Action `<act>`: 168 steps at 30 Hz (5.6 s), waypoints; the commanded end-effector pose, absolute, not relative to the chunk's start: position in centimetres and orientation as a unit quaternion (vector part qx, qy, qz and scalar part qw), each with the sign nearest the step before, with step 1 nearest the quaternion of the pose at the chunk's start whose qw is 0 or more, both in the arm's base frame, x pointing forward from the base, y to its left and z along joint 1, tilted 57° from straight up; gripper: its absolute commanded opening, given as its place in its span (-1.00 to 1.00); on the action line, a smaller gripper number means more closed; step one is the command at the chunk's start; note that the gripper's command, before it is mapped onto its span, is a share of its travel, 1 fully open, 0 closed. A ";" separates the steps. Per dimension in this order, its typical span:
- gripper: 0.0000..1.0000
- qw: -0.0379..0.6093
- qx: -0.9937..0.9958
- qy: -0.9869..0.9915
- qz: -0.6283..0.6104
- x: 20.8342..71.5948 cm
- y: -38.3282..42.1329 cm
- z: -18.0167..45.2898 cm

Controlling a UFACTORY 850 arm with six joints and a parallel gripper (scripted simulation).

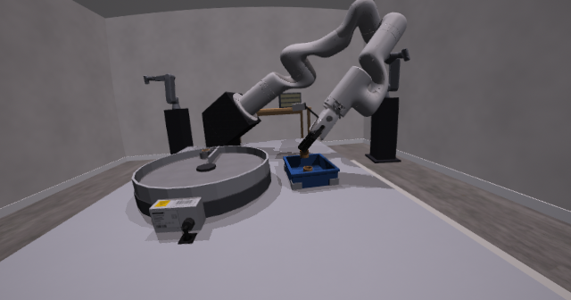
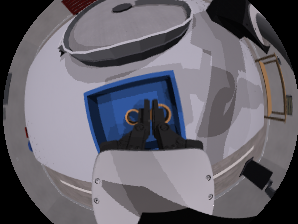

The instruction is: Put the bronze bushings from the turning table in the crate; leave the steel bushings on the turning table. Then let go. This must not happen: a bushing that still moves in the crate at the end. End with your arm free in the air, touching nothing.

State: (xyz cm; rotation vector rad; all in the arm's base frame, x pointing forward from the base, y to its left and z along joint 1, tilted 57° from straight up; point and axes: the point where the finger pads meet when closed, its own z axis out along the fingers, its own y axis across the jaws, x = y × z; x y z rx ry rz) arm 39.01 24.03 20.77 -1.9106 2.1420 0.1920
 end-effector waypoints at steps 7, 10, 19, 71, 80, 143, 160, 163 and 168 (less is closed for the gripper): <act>-1.00 0.132 -0.658 0.738 0.066 39.1 24.2 20.7; -1.00 0.132 -0.658 0.738 0.066 39.1 24.5 20.5; -1.00 0.132 -0.658 0.738 0.066 39.3 25.5 19.8; -1.00 0.132 -0.658 0.738 0.066 39.7 27.7 18.4; -1.00 0.132 -0.658 0.738 0.066 39.7 27.9 18.2; -0.77 0.132 -0.658 0.738 0.066 39.6 27.3 18.6; -0.77 0.132 -0.658 0.738 0.066 38.7 22.1 22.1; -0.77 0.132 -0.658 0.738 0.066 38.6 21.5 22.5; -0.77 0.132 -0.658 0.738 0.066 38.5 21.1 22.7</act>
